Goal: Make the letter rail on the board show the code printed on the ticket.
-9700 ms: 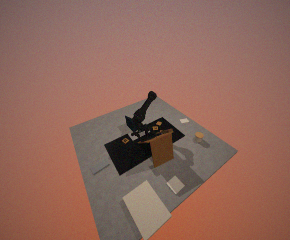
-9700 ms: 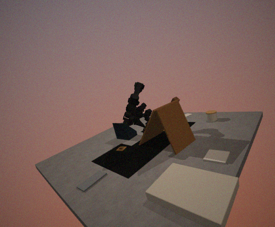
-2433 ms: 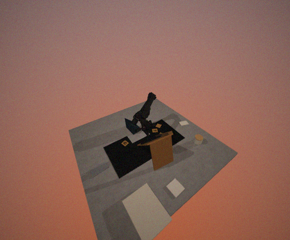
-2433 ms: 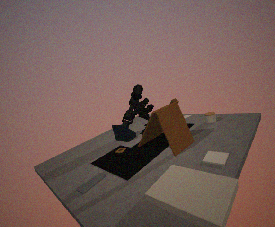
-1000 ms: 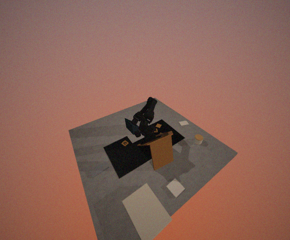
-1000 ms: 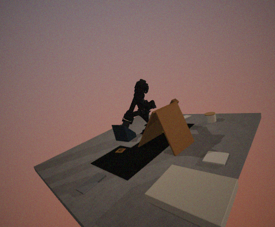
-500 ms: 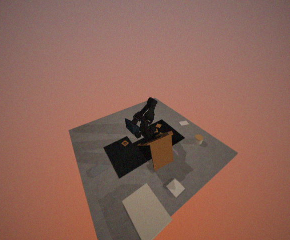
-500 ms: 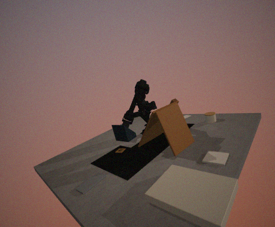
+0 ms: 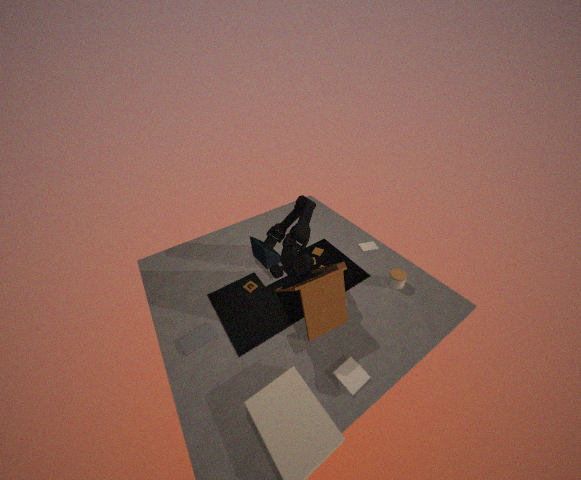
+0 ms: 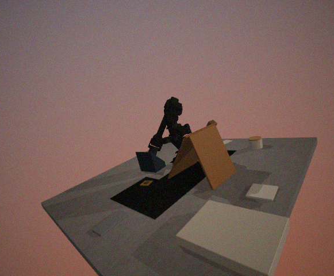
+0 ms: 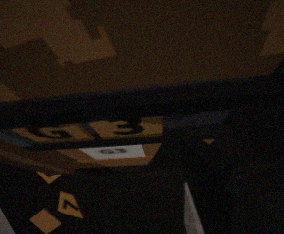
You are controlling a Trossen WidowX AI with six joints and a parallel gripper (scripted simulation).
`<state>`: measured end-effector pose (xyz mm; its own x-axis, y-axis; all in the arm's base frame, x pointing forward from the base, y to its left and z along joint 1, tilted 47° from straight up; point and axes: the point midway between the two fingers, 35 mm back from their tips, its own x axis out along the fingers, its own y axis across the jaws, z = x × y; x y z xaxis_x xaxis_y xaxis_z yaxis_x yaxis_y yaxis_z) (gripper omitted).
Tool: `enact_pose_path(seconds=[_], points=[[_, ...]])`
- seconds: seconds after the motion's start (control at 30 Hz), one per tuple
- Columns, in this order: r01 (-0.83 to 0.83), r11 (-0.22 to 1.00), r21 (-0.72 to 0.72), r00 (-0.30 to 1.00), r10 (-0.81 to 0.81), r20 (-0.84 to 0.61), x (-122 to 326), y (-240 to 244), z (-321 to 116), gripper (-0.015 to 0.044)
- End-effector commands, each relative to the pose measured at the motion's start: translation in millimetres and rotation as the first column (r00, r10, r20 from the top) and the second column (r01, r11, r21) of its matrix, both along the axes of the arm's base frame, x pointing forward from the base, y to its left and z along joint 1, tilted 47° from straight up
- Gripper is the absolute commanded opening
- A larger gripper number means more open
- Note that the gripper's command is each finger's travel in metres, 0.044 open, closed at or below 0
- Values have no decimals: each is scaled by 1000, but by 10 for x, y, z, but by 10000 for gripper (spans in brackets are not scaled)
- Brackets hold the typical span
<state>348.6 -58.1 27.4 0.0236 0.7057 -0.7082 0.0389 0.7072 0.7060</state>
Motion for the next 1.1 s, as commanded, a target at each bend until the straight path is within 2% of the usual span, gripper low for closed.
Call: enact_pose_path(seconds=[0.0, 1.07], points=[[3, 1000, 5, 1000, -3, -1, 26, 25, -17, 0], [3, 1000, 5, 1000, -3, 0, 71, 77, -31, 0]])
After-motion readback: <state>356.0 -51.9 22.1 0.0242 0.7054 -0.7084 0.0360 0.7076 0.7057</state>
